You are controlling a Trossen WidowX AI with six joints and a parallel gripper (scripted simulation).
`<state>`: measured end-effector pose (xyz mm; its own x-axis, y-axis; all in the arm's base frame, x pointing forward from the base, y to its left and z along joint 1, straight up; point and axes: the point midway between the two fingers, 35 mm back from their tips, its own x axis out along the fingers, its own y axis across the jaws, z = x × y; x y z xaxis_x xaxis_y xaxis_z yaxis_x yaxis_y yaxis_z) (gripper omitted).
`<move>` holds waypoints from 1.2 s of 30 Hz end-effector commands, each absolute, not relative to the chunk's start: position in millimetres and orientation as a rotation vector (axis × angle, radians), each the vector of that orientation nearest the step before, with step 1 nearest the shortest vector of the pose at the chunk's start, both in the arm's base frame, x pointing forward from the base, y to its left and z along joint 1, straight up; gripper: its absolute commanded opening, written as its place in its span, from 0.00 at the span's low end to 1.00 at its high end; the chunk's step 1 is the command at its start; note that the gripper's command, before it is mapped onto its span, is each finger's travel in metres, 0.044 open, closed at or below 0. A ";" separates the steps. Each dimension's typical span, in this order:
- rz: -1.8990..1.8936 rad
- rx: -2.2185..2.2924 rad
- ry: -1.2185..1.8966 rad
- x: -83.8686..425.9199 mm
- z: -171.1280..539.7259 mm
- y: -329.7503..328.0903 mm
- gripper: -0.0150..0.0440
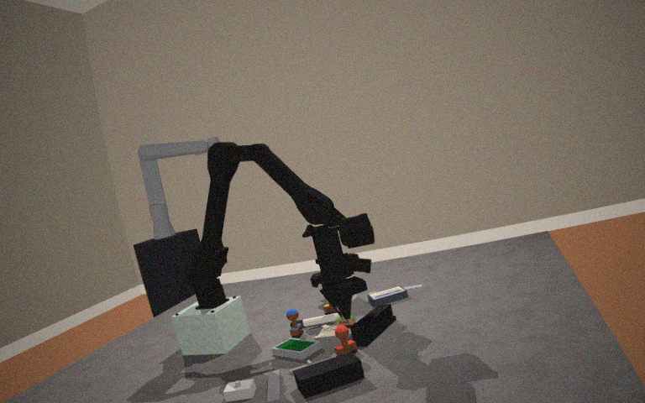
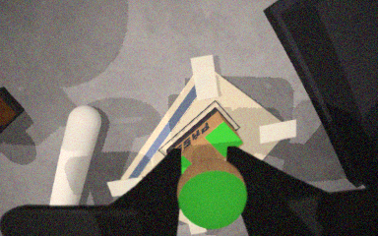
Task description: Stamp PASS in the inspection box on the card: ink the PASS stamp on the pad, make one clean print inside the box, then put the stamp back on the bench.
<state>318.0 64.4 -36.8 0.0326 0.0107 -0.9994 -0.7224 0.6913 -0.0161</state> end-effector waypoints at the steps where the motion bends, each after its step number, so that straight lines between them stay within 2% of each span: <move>1: 0.631 -0.630 1.443 318.3 -40.7 64.8 0.25; 36: 0.631 -0.630 1.443 318.1 -27.2 64.7 0.25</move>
<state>317.5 64.2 -29.9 0.0260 0.0095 -0.9996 -0.7225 0.6913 -0.0122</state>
